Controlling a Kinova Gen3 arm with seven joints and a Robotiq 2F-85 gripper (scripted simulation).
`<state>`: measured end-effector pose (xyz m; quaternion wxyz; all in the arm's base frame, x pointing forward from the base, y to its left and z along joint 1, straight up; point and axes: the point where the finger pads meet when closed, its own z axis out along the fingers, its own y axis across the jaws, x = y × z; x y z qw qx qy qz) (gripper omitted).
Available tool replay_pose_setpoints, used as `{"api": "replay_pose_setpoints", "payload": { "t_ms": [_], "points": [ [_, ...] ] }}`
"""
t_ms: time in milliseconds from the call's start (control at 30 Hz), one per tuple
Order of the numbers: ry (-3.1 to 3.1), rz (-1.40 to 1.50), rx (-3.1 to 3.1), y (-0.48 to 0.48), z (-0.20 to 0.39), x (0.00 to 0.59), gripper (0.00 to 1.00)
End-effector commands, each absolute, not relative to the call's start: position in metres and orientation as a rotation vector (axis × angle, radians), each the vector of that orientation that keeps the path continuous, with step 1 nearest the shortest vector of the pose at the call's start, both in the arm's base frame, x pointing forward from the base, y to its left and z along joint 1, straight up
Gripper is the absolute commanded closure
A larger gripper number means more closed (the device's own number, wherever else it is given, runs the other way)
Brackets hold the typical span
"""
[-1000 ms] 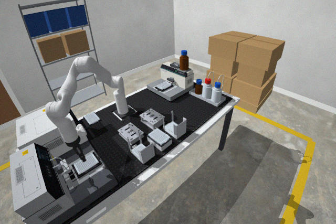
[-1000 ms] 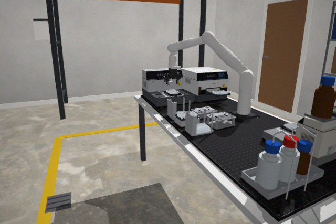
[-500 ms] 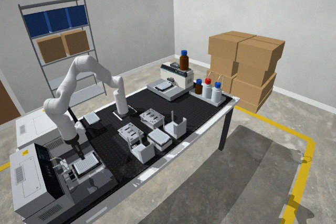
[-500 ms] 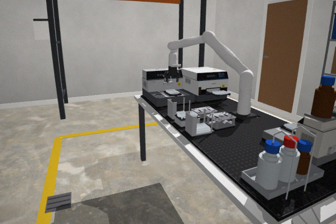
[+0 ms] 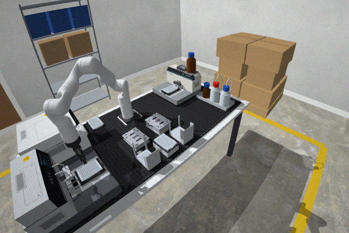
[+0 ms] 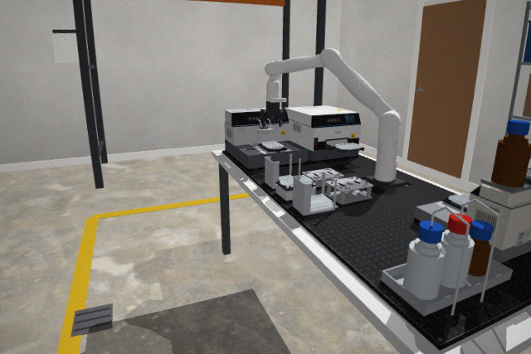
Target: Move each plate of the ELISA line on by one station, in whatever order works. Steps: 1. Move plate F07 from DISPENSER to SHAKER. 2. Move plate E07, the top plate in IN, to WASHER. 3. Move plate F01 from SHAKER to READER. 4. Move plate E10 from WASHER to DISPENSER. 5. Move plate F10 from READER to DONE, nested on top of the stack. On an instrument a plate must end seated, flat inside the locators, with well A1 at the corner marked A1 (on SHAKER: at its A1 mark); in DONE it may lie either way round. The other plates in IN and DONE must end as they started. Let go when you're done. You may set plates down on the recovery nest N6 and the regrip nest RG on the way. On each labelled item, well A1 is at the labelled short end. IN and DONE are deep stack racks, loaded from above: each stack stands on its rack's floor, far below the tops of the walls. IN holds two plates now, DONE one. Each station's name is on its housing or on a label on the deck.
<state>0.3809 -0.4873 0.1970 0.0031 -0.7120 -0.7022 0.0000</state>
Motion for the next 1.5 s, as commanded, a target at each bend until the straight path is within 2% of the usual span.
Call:
{"api": "replay_pose_setpoints", "payload": {
  "t_ms": [0, 367, 1467],
  "points": [
    [-2.204, 0.0, -2.234, -0.488, 0.203, 0.381, 0.0],
    [-2.204, 0.0, -2.234, -0.488, 0.205, 0.381, 0.0],
    [-2.203, 0.0, -2.234, -0.393, 0.206, 0.377, 0.0]
  ]
}}
